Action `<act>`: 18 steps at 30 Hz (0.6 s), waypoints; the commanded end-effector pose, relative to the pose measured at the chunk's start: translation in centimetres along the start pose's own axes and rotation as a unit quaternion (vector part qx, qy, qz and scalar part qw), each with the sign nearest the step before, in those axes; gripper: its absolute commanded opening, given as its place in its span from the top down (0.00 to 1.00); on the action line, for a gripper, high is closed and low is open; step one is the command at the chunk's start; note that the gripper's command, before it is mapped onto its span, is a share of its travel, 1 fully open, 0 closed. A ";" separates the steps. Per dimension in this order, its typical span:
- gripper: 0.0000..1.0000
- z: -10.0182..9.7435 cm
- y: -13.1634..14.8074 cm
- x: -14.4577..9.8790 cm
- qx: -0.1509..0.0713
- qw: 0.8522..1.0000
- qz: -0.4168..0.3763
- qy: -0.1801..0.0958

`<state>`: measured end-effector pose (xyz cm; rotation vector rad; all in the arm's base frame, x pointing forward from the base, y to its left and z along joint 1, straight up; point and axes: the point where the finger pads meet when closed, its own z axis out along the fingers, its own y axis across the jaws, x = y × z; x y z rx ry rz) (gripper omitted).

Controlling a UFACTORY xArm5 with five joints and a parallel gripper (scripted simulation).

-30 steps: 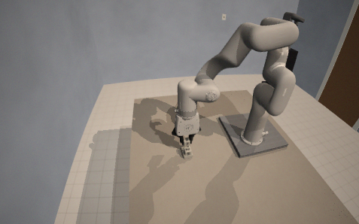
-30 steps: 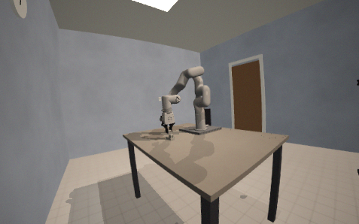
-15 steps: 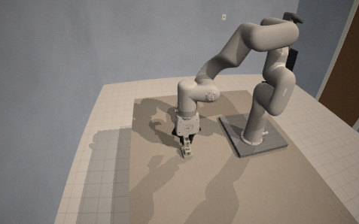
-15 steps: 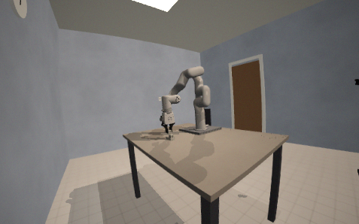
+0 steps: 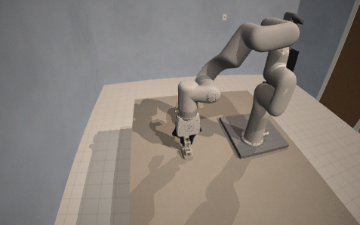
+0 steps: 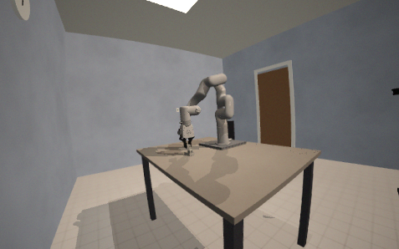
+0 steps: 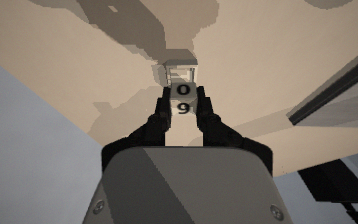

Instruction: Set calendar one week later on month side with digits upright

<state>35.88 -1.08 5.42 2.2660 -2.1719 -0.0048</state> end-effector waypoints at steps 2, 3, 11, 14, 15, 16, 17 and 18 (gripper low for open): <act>0.73 0.1 -0.1 0.0 0.002 1.000 0.000 0.000; 0.73 0.1 -0.1 0.0 0.002 1.000 0.000 0.000; 0.73 0.6 -0.1 0.0 0.002 1.000 0.000 0.000; 0.73 0.8 -0.1 0.0 0.002 1.000 0.000 0.000; 0.73 0.9 -0.1 0.0 0.002 1.000 0.000 0.000; 0.73 1.0 -0.1 0.0 0.002 1.000 0.000 0.000; 0.73 1.1 -0.1 0.0 0.002 1.000 0.000 0.000; 0.73 1.2 -0.1 0.0 0.002 1.000 0.000 0.000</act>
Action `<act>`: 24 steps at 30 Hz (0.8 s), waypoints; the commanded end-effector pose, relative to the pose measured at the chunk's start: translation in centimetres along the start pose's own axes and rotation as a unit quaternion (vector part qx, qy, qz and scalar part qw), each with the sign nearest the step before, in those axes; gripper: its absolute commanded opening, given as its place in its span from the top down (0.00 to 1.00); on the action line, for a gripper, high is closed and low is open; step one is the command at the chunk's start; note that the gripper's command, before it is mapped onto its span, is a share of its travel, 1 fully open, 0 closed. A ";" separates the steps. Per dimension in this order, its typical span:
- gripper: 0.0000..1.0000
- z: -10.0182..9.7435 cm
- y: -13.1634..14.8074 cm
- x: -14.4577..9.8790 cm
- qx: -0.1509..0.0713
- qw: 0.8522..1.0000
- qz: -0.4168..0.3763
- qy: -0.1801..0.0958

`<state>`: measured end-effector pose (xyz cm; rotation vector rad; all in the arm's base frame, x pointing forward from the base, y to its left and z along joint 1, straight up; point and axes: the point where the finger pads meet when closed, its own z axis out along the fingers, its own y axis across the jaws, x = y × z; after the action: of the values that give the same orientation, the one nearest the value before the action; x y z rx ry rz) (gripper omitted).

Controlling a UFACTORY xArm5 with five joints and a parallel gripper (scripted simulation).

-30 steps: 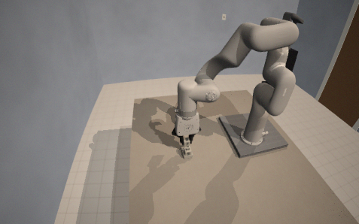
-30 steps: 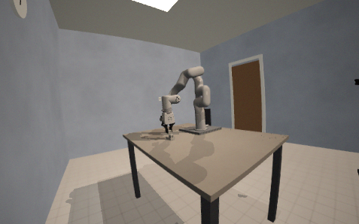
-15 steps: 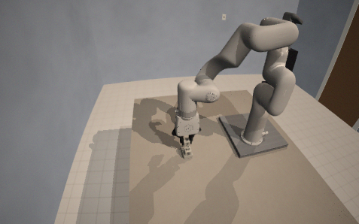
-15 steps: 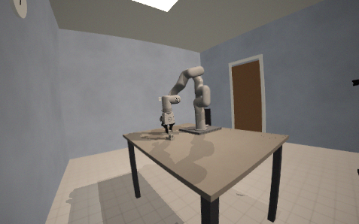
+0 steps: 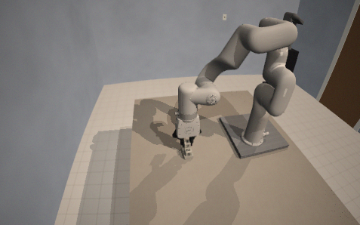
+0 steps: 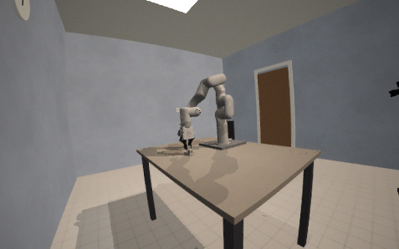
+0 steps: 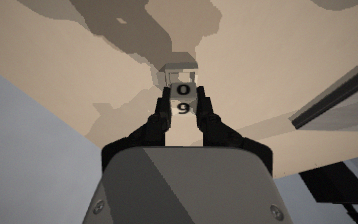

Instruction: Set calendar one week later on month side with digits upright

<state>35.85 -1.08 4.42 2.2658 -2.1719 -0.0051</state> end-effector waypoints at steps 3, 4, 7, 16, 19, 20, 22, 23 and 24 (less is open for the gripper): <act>0.73 0.4 -0.1 0.0 0.002 1.000 0.000 0.000; 0.73 0.4 -0.1 0.0 0.002 1.000 0.000 0.000; 0.73 0.6 -0.1 0.0 0.002 1.000 0.000 0.000; 0.73 1.1 -0.1 0.0 0.002 1.000 0.000 0.000; 0.73 1.2 -0.1 0.0 0.002 1.000 0.000 0.000; 0.73 1.2 -0.1 0.0 0.002 1.000 0.000 0.000; 0.73 1.2 -0.1 0.0 0.002 1.000 0.000 0.000; 0.73 1.2 -0.1 0.0 0.002 1.000 0.000 0.000; 0.73 1.2 -0.1 0.0 0.002 1.000 0.000 0.000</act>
<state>35.86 -1.09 3.18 2.2660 -2.1720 -0.0048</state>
